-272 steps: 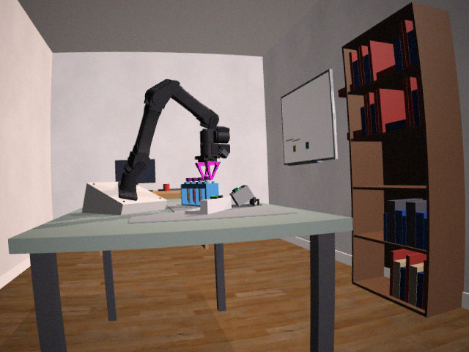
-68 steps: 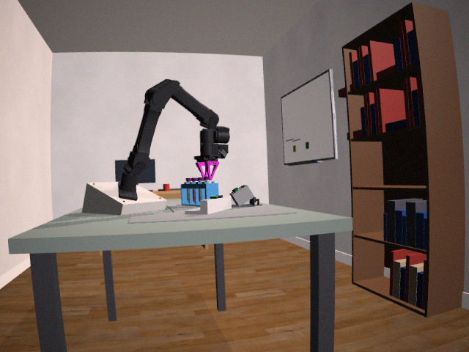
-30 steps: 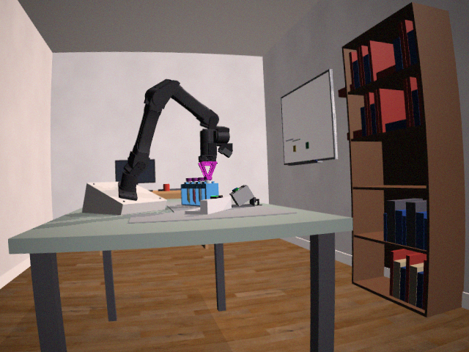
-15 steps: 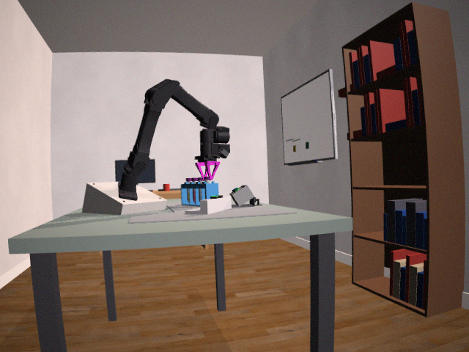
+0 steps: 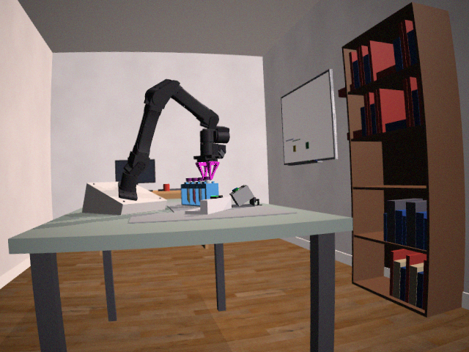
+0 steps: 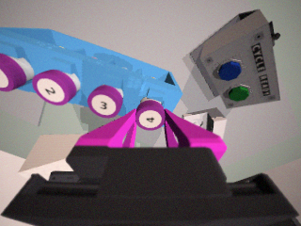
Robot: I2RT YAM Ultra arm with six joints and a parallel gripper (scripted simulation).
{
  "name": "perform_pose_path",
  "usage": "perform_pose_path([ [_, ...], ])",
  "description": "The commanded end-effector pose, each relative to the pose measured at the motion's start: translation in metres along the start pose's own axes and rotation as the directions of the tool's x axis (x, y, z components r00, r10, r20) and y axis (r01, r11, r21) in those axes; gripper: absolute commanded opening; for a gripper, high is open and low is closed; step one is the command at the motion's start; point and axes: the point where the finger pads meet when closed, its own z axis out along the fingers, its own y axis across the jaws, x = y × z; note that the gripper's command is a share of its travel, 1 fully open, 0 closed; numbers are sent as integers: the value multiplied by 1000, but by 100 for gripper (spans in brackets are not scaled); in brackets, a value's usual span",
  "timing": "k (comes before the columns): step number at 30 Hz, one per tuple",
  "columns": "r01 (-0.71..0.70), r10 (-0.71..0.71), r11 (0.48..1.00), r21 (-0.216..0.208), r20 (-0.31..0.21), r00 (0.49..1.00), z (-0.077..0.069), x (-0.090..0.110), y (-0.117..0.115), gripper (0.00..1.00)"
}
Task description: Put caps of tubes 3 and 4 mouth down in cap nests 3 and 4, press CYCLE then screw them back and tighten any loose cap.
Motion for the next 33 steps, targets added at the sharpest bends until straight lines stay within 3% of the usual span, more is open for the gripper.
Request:
perform_pose_path([
  [1, 14, -15, 1000, 7, 20, 1000, -5, -5, -3, 0],
  [12, 14, -15, 1000, 7, 20, 1000, -5, -5, -3, 0],
  [19, -217, 217, 976, 2, 21, 976, -5, -5, -3, 0],
  [21, -217, 217, 976, 2, 21, 976, -5, -5, -3, 0],
  [27, -407, 407, 914, -2, 21, 913, -5, -5, -3, 0],
  [33, -580, 580, 815, -6, 21, 814, -5, -5, -3, 0],
])
